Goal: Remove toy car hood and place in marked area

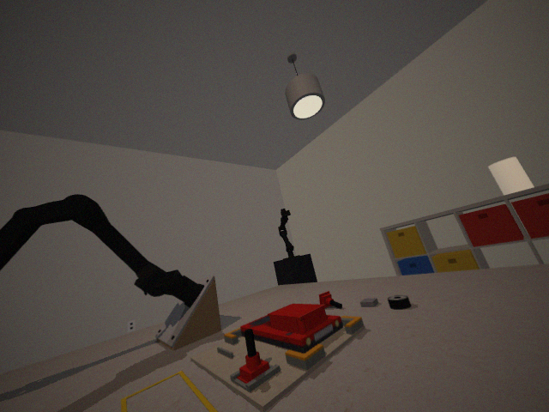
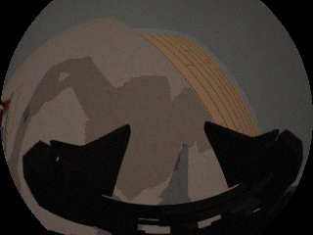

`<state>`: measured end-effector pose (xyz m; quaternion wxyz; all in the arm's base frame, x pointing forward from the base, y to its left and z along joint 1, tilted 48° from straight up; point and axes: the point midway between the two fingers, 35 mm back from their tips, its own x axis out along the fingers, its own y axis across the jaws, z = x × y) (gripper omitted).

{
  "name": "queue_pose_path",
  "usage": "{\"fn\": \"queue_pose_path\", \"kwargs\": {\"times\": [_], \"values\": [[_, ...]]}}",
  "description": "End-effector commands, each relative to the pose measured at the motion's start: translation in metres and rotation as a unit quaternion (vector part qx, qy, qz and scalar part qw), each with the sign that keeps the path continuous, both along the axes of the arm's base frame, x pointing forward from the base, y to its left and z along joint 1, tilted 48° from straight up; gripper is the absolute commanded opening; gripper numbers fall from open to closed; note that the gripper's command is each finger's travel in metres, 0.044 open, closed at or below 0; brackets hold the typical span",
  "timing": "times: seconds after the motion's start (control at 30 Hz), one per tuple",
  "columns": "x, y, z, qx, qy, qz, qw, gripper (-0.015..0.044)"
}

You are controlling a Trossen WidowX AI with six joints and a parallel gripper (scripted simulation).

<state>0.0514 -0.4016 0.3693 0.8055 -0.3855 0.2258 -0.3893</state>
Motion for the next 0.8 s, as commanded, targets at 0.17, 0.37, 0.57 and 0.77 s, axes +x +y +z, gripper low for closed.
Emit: {"fn": "queue_pose_path", "kwargs": {"times": [0.17, 0.37, 0.57, 0.77], "values": [[0.117, 0.025, -0.023, 0.106, -0.047, 0.096, 0.989, 0.0440], [0.187, 0.061, -0.044, 0.188, -0.058, 0.147, 0.969, 0.0440], [0.247, 0.104, -0.074, 0.280, -0.049, 0.177, 0.942, 0.0440], [0.297, 0.155, -0.111, 0.369, -0.018, 0.186, 0.910, 0.0440]]}}
